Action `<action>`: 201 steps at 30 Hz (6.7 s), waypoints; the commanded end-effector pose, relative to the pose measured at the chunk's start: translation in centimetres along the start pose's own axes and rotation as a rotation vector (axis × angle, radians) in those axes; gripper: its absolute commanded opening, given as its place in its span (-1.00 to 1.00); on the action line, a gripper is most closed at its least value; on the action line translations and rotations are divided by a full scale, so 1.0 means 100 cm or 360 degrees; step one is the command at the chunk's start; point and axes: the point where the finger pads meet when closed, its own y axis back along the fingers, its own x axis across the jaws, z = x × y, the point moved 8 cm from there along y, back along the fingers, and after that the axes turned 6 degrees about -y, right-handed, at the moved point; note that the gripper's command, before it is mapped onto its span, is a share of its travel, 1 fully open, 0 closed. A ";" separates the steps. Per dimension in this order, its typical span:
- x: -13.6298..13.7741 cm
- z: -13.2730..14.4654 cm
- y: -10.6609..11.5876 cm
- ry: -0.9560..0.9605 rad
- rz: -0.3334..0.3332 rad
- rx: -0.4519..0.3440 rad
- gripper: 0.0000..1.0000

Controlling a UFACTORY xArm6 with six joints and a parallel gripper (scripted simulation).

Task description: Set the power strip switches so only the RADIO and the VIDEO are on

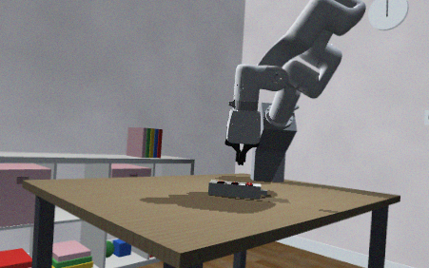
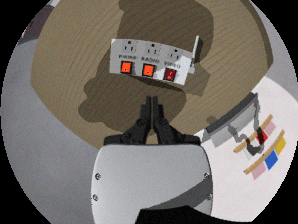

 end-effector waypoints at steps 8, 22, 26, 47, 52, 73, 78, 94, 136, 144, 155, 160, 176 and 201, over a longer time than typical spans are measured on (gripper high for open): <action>0.000 0.001 0.001 0.0001 -0.0002 -0.0003 -1.00; 0.000 0.001 0.001 0.0001 -0.0002 -0.0003 1.00; 0.000 0.001 0.001 0.0001 -0.0002 -0.0003 1.00; 0.000 0.000 -0.023 -0.0026 0.0010 0.0374 1.00; -0.001 -0.001 -0.028 -0.0032 -0.0004 0.0455 1.00; -0.003 -0.003 -0.035 -0.0042 -0.0039 0.0579 1.00; -0.003 -0.003 -0.035 -0.0042 -0.0039 0.0579 1.00; -0.003 -0.003 -0.035 -0.0042 -0.0039 0.0579 1.00; -0.004 -0.021 -0.024 -0.0228 0.0006 0.0500 1.00; -0.002 -0.068 0.003 -0.0738 0.0110 0.0205 1.00; 0.001 -0.102 0.020 -0.1129 0.0163 -0.0116 1.00; 0.002 -0.116 0.026 -0.1295 0.0175 -0.0284 1.00; 0.002 -0.120 0.028 -0.1346 0.0176 -0.0339 1.00; -0.014 -0.101 0.020 -0.0458 0.0076 -0.0367 1.00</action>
